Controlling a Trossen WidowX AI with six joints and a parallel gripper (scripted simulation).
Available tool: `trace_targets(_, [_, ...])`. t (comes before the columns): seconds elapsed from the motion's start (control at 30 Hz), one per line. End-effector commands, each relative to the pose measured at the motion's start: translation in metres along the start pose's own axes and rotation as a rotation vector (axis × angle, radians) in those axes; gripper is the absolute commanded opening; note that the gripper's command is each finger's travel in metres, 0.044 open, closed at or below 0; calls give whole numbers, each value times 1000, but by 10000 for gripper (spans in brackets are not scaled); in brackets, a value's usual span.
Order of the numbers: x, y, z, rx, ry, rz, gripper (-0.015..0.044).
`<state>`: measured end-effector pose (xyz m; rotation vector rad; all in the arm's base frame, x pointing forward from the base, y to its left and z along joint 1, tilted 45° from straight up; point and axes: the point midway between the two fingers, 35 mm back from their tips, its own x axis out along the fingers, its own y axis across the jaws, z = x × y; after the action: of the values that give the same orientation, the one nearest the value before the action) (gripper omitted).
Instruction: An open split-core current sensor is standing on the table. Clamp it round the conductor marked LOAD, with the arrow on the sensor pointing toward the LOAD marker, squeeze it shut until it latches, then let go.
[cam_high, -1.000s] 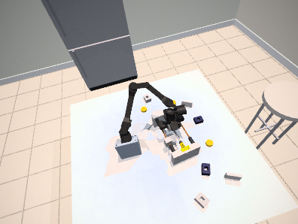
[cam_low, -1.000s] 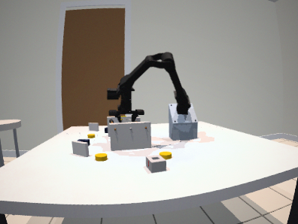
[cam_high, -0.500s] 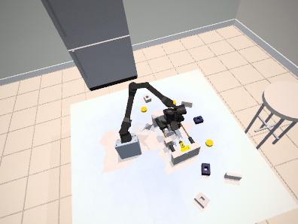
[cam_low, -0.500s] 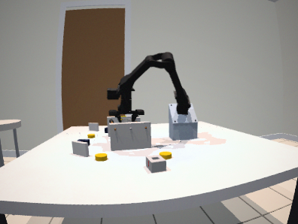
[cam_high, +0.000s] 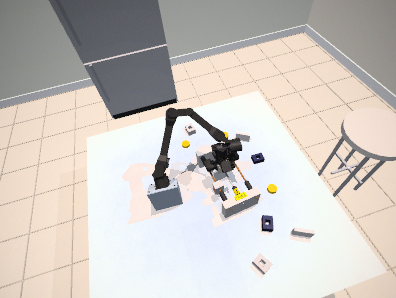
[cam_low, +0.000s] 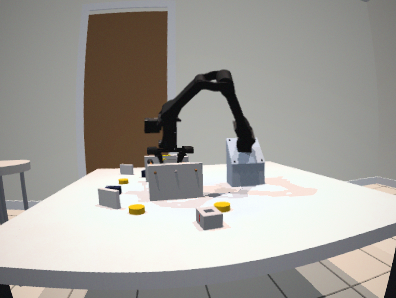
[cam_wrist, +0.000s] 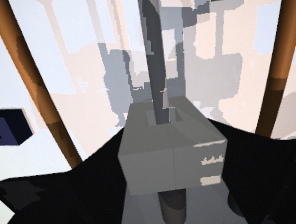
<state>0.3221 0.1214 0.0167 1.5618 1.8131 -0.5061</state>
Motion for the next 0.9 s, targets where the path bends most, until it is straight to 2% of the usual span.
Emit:
trace_targets(0.0, [0, 0, 0, -1, 0, 0, 276])
trace_targets(0.5, [0, 0, 0, -1, 0, 0, 276])
trace_targets(0.7, [0, 0, 0, -1, 0, 0, 433])
trace_targets(0.87, [0, 0, 0, -1, 0, 0, 440])
